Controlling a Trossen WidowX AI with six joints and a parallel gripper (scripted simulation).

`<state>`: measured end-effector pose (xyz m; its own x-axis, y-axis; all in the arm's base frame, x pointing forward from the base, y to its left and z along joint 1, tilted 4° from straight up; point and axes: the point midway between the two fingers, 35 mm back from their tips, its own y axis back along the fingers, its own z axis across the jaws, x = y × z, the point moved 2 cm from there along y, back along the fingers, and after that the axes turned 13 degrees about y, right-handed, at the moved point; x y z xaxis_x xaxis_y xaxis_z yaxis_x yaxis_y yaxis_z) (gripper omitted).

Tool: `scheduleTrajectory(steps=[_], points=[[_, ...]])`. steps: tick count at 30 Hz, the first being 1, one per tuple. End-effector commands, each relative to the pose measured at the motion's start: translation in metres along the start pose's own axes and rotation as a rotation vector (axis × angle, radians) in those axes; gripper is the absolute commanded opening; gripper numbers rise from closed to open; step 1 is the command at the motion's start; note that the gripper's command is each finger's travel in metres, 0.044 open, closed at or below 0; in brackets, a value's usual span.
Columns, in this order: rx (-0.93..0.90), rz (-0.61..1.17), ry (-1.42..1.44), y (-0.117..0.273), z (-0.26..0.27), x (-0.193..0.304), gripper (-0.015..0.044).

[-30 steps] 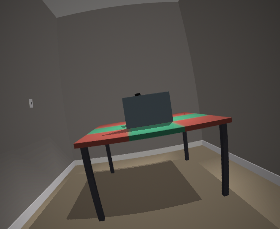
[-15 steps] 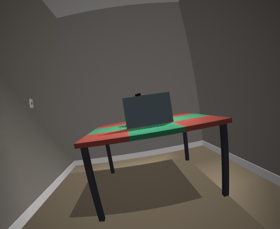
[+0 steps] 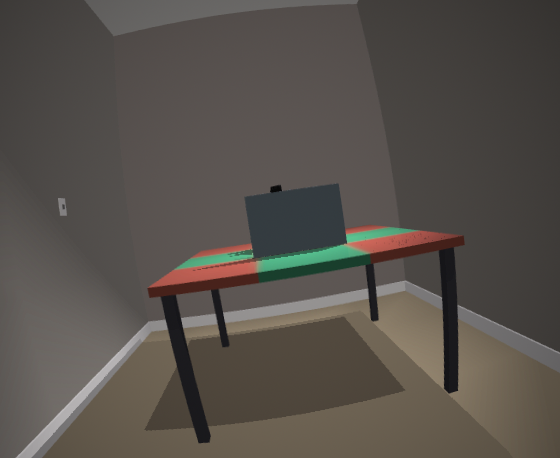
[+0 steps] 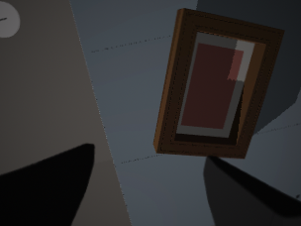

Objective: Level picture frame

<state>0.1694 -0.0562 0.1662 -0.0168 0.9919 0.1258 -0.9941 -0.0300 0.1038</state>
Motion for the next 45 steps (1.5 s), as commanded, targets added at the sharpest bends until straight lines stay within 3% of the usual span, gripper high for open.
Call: scheduleTrajectory(steps=[1,9,27,45], points=[[-0.006,-0.020,-0.009,-0.019,0.005,-0.001,0.0260],[-0.077,-0.047,-0.046,-0.054,0.017,0.014,0.0260],[-0.086,-0.048,-0.051,-0.074,0.018,0.005,0.0260],[-0.090,-0.047,-0.052,-0.138,-0.030,0.000,0.0260]])
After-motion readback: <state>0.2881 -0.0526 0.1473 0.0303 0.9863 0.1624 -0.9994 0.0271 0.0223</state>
